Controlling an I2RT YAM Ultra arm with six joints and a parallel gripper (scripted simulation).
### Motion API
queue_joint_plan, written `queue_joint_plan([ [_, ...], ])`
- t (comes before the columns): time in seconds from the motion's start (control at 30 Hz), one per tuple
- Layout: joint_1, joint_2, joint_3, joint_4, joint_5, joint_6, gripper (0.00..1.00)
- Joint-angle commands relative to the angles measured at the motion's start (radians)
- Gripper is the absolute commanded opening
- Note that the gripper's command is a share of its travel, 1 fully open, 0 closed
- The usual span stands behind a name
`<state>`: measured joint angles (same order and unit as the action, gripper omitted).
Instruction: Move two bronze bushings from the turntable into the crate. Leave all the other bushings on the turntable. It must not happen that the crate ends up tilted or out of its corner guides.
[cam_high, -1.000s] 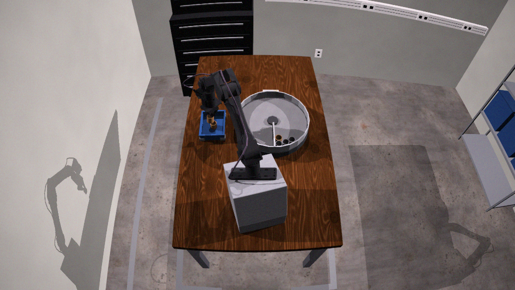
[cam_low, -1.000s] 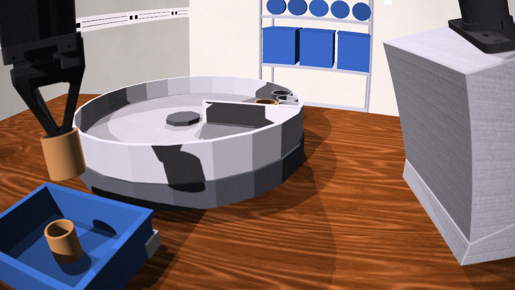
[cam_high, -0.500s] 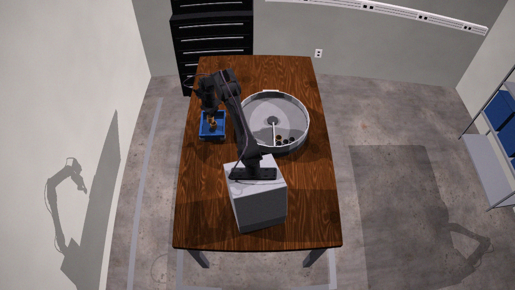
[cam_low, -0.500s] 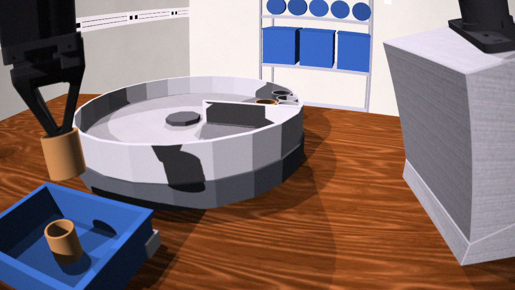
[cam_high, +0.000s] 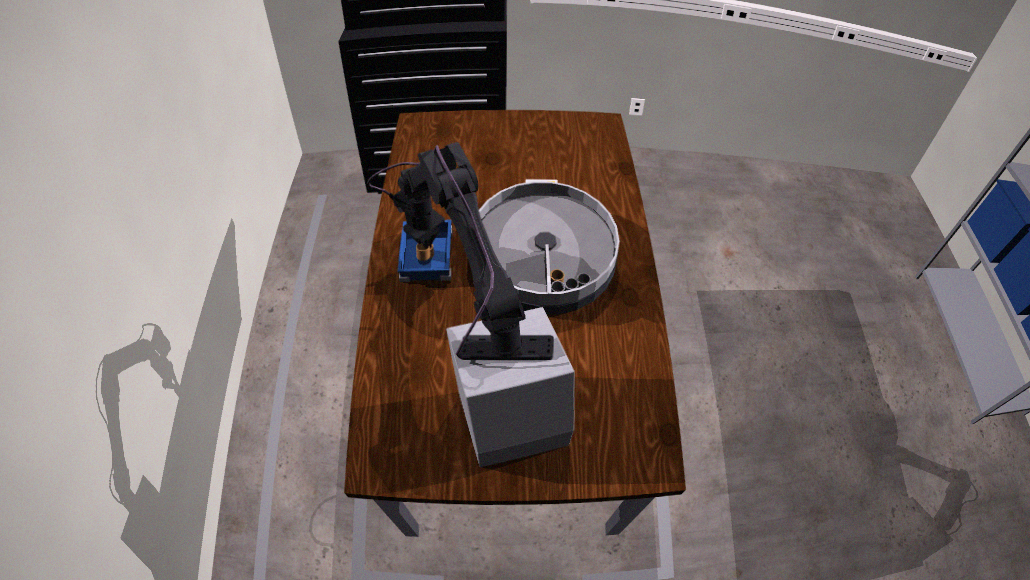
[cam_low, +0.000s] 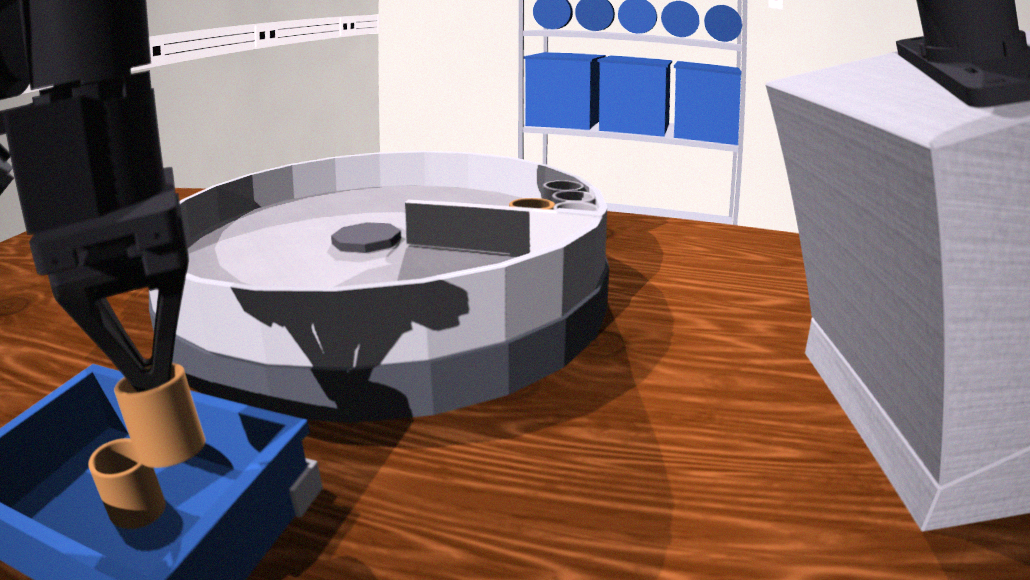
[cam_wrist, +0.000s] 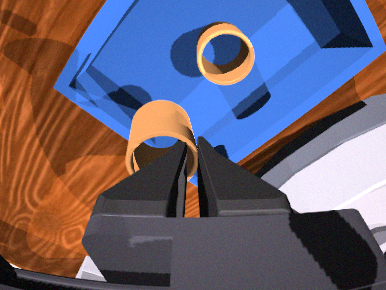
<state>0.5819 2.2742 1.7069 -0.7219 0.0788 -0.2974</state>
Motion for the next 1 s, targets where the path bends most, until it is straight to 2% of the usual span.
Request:
queue_joint_plan([
  [0.0, -0.007, 0.013, 0.001, 0.057, -0.009, -0.013, 0.0],
  [0.07, -0.007, 0.013, 0.001, 0.057, -0.009, -0.013, 0.0],
  [0.1, -0.008, -0.02, 0.004, 0.06, -0.009, -0.014, 0.0],
  [0.97, -0.005, -0.014, 0.009, 0.05, -0.01, -0.014, 0.0],
])
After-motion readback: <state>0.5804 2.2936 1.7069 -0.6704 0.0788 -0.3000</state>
